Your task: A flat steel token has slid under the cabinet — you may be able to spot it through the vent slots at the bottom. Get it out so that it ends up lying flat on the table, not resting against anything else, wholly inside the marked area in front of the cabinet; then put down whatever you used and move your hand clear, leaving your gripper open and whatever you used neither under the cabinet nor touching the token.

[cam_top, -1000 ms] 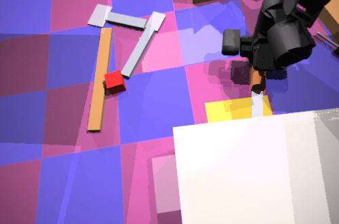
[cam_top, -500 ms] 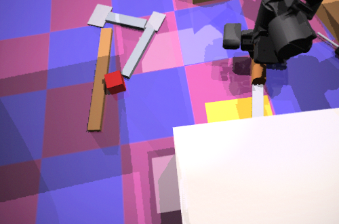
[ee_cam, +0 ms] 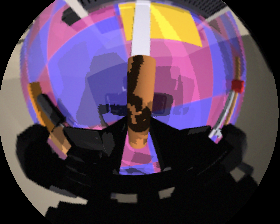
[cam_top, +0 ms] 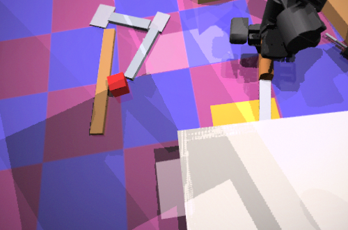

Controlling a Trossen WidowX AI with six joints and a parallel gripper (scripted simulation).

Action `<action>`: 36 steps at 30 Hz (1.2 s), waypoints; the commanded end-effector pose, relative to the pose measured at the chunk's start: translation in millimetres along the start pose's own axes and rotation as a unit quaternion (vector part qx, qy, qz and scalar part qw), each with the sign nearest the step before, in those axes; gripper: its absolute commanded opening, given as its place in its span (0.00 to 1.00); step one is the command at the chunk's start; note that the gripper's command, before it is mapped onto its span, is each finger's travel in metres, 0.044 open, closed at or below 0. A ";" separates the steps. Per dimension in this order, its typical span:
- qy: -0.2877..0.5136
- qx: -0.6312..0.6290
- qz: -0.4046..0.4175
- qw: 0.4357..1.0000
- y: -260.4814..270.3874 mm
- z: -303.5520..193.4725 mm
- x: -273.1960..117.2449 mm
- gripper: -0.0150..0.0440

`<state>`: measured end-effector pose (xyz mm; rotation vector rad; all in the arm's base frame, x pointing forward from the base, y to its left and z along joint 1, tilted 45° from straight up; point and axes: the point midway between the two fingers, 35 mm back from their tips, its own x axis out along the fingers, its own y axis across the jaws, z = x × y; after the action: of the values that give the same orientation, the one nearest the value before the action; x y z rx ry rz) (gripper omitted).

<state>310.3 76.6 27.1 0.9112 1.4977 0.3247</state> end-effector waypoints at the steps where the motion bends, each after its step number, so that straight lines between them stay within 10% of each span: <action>1: 0.001 0.002 -0.001 1.000 -0.2 -7.0 0.8 0.25; 36: 0.002 0.003 -0.001 1.000 2.7 -49.7 1.0 0.25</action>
<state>270.6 92.3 36.5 0.9124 1.4995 0.3238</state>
